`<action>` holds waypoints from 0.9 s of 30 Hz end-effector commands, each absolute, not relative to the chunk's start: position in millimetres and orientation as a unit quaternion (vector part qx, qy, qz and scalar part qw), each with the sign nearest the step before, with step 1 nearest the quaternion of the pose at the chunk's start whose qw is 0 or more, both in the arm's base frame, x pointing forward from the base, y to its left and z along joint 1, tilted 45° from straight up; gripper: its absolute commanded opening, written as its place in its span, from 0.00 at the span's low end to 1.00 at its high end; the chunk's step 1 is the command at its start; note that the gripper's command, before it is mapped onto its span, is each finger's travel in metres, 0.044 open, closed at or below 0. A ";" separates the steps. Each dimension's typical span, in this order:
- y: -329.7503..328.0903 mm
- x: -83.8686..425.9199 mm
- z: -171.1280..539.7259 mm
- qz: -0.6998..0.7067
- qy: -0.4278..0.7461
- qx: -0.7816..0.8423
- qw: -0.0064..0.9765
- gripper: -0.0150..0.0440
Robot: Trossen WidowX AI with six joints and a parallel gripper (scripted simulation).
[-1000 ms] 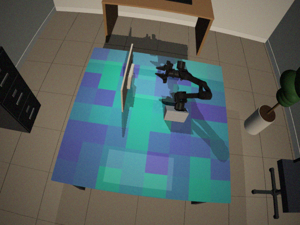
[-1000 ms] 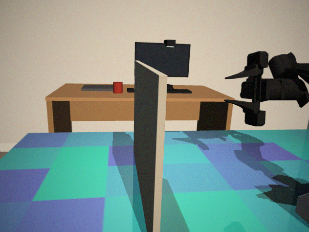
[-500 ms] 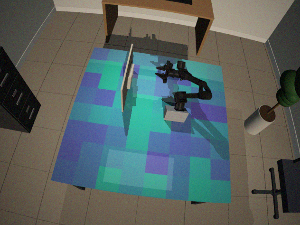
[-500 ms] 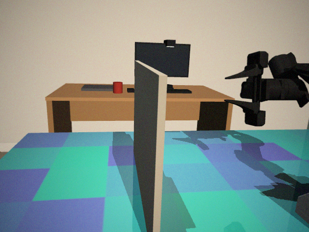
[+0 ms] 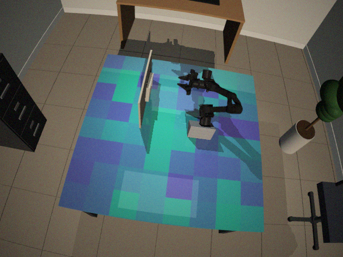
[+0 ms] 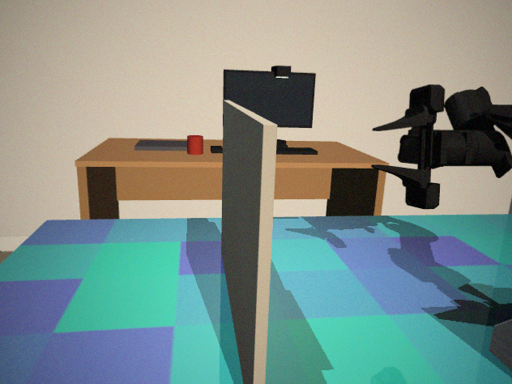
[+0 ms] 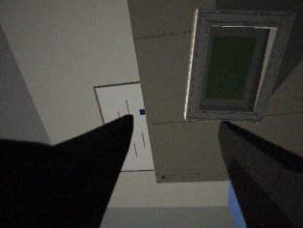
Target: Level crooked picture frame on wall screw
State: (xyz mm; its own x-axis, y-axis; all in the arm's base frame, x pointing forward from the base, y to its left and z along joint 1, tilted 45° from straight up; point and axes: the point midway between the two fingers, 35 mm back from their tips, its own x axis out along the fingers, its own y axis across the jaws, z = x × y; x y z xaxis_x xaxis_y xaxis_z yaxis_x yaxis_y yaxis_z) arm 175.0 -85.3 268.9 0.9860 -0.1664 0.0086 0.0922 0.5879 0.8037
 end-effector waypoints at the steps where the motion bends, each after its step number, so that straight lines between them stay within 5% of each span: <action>1: -89.9 179.1 267.3 -0.073 -0.042 0.448 0.890 0.69; 9: -116.5 233.0 238.1 -0.069 -0.044 0.445 0.892 0.69; 27: -116.5 234.3 237.2 -0.069 -0.044 0.445 0.892 0.69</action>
